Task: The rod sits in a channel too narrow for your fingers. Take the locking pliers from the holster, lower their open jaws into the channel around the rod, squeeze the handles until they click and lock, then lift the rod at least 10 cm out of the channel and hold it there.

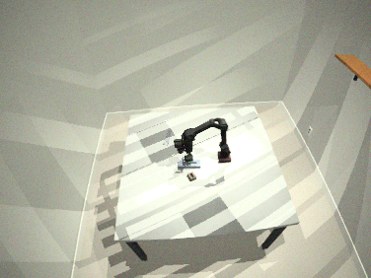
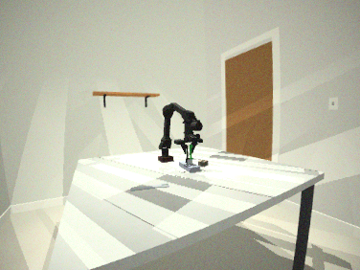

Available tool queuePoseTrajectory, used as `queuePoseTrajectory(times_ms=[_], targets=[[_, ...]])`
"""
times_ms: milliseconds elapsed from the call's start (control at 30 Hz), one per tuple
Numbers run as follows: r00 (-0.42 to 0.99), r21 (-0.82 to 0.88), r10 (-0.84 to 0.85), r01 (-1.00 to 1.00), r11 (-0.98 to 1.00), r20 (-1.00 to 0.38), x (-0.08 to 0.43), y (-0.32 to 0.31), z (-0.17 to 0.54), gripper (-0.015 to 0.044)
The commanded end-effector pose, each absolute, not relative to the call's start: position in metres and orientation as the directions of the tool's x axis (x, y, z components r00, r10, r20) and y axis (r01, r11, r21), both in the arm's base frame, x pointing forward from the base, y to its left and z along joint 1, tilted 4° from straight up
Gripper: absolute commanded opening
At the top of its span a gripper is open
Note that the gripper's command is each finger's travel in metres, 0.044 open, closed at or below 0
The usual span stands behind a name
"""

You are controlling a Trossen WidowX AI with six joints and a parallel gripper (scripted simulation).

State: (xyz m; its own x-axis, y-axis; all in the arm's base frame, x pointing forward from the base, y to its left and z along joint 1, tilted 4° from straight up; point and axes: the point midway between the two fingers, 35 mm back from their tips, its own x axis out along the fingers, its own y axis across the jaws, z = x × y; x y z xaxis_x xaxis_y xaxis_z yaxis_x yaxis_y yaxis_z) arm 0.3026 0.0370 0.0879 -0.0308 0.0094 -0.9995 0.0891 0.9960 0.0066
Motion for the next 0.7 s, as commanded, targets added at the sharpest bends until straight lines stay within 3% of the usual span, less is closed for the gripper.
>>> queuePoseTrajectory(times_ms=[0,633,667], targets=[[-0.030,0.009,0.012,0.096,0.995,-0.999,0.3029,0.0380,0.0878,0.0230],[-0.030,0.009,0.012,0.096,0.995,-0.999,0.3030,0.0387,0.0878,0.0222],[-0.030,0.009,0.012,0.096,0.995,-0.999,0.3030,0.0387,0.0878,0.0196]])
